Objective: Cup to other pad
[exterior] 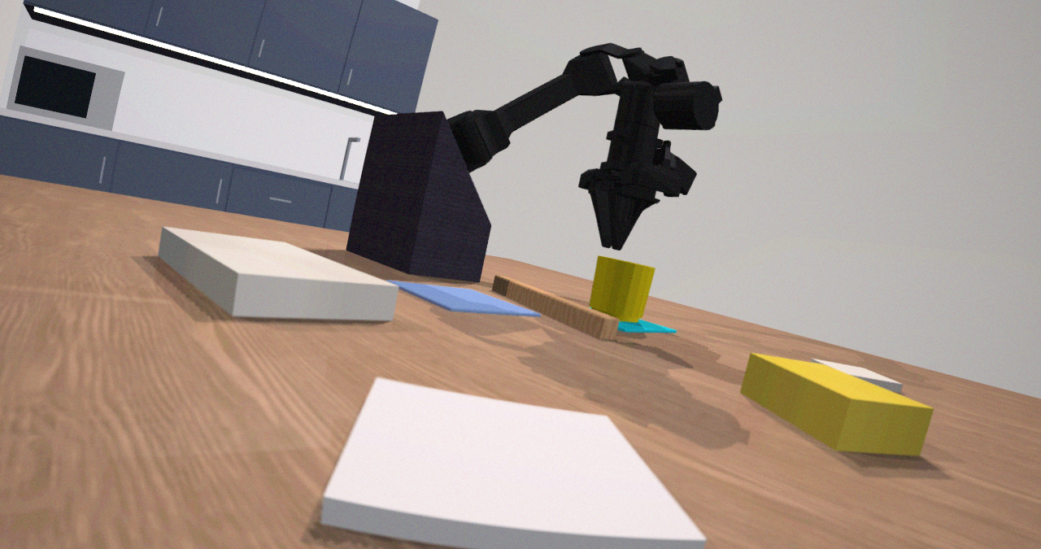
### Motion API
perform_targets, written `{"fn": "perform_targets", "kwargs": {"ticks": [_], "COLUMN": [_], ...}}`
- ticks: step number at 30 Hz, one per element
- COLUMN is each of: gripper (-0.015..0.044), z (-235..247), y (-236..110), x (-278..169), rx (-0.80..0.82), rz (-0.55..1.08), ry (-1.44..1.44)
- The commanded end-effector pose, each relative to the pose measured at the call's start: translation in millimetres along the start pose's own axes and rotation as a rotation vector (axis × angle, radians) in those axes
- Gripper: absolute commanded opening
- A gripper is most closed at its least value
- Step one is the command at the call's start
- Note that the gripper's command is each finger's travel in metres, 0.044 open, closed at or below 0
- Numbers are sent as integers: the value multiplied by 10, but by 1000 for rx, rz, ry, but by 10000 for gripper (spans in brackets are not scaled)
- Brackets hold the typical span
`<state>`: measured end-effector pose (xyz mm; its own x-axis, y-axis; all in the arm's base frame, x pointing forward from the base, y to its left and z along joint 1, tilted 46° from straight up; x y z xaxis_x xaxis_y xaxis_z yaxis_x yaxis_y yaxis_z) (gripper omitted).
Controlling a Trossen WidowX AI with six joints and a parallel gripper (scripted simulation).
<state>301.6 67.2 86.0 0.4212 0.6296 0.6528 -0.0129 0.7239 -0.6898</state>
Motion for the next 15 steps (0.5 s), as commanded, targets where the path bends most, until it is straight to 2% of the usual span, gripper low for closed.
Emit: {"fn": "perform_targets", "kwargs": {"ticks": [1,4,15], "gripper": [146,146,435], "z": [-1,12,5], "y": [-75,-89,-88], "x": [7,-12,-16], "rx": [-12,-11,-3], "rz": [-5,-5,-1], "ry": [-9,-9,-2]}}
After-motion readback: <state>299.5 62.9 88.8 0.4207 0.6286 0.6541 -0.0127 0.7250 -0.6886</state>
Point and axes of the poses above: the point midway between the two fingers, 35 mm back from their tips, its own y axis out along the fingers, its own z axis across the jaws, x = y × z, the point moved 3 cm from there along -y, back along the fingers, and after that the axes turned 6 degrees about -y, right-handed, at the moved point
